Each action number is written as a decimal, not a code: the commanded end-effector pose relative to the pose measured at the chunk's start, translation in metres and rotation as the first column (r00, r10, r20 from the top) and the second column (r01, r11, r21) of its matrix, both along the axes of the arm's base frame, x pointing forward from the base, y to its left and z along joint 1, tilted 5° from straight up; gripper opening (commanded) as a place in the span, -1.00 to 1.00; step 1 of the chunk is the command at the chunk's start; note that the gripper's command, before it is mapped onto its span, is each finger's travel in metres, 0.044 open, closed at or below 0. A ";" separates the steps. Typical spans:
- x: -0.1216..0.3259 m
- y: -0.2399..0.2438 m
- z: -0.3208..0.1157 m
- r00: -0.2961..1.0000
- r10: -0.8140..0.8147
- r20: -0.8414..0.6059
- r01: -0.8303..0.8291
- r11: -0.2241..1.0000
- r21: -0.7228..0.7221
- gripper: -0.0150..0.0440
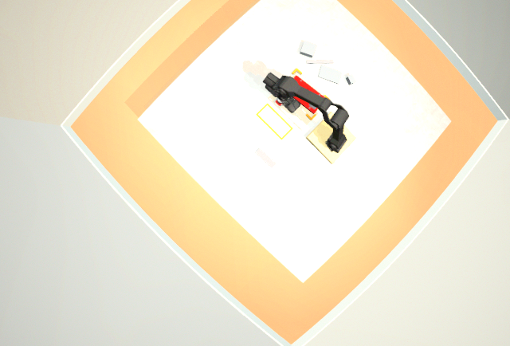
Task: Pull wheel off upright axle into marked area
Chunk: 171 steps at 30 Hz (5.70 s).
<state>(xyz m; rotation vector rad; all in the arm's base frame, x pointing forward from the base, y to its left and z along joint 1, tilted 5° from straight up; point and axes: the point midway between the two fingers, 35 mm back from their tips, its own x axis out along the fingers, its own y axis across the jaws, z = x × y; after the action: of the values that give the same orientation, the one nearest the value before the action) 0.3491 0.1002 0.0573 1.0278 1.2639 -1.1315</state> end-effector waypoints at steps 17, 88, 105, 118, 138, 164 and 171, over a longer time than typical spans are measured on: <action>0.000 0.000 0.010 1.000 -0.002 0.007 0.002 1.000 0.003 -0.49; -0.068 0.088 0.024 1.000 -0.002 0.001 0.002 1.000 0.011 -0.49; -0.071 0.084 -0.059 1.000 -0.002 0.001 0.002 1.000 0.011 -0.49; -0.072 0.083 -0.056 1.000 -0.003 -0.005 0.004 1.000 0.004 0.40; -0.096 0.069 0.022 1.000 -0.001 0.001 0.001 1.000 0.009 1.00; -0.142 0.040 0.053 1.000 -0.002 -0.005 0.002 1.000 0.007 1.00; -0.142 0.040 0.053 1.000 -0.002 -0.005 0.002 1.000 0.007 1.00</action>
<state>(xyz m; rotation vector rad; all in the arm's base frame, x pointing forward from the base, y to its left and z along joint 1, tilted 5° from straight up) 0.2078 0.1400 0.1103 1.0298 1.2697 -1.1283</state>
